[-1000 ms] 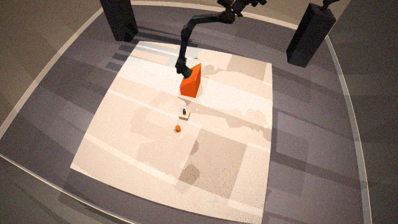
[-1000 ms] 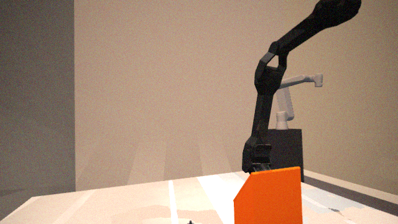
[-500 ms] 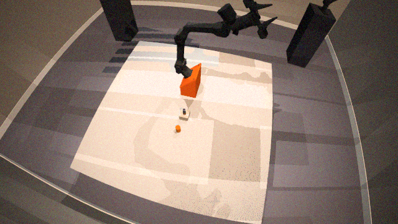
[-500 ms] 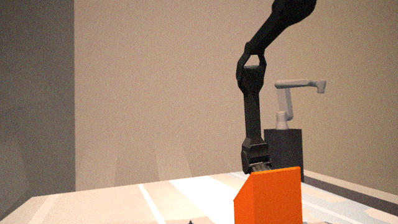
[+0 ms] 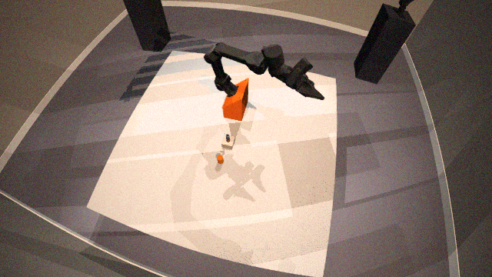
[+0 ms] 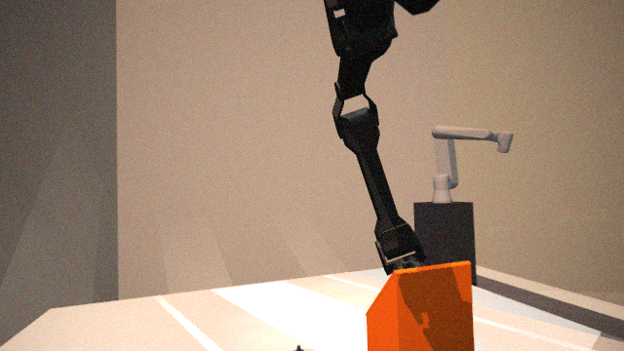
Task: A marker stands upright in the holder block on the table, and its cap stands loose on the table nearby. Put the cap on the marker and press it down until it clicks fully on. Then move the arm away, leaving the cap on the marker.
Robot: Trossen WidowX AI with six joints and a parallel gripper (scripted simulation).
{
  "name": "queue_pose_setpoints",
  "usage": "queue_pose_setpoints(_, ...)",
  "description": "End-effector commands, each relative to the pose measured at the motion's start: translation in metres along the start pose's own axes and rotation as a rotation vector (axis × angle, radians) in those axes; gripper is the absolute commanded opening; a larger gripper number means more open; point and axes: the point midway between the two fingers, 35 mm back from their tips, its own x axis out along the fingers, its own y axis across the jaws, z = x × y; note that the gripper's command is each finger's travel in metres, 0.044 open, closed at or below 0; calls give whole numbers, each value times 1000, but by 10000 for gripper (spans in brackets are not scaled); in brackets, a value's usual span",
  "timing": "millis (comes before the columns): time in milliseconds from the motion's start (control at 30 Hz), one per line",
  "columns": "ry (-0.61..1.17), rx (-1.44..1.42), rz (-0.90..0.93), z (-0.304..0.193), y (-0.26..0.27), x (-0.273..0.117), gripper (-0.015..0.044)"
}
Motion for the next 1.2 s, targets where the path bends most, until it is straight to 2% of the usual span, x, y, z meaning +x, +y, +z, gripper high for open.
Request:
queue_pose_setpoints(0,199,222,73,-75,10,-1,258)
queue_pose_setpoints(300,660,703,119,-228,40,-42,258)
queue_pose_setpoints(633,1240,1170,-6,-363,87,-144,258)
queue_pose_setpoints(967,1823,1441,-303,-440,131,-275,258)
queue_pose_setpoints(1167,1858,1450,-327,-445,132,-279,258)
